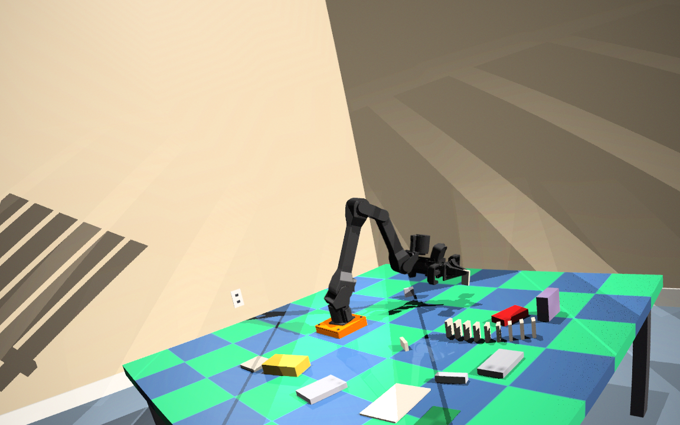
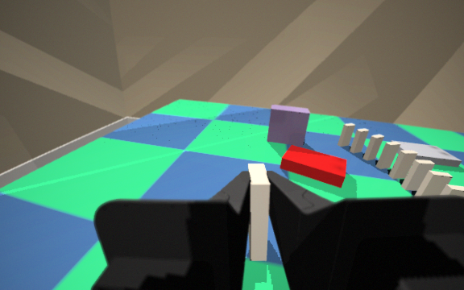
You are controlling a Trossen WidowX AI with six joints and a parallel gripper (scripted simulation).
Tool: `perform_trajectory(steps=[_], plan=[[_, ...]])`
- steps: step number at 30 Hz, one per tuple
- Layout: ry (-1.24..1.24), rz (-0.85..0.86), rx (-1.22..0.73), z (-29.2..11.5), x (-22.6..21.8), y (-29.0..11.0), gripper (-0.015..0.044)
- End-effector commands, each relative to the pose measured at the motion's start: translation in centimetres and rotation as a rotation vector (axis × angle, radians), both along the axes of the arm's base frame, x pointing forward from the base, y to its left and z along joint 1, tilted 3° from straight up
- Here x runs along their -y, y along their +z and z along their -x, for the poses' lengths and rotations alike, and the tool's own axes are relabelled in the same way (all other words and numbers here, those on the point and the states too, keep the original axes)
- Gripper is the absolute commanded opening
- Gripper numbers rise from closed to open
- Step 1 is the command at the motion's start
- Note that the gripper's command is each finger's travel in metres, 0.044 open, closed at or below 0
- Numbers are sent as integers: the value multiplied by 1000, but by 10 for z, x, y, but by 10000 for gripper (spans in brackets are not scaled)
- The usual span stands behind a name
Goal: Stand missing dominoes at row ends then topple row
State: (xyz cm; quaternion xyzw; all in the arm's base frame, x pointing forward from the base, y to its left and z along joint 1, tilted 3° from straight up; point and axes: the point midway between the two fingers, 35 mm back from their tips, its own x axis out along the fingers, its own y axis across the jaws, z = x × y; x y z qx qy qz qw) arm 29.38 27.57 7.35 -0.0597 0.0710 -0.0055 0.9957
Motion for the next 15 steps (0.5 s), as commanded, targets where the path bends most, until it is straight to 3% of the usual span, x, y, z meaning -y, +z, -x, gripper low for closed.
perform_trajectory(steps=[1,15], plan=[[-26,6,30,10,11,-1,27],[-131,-60,134,45,52,10,27]])
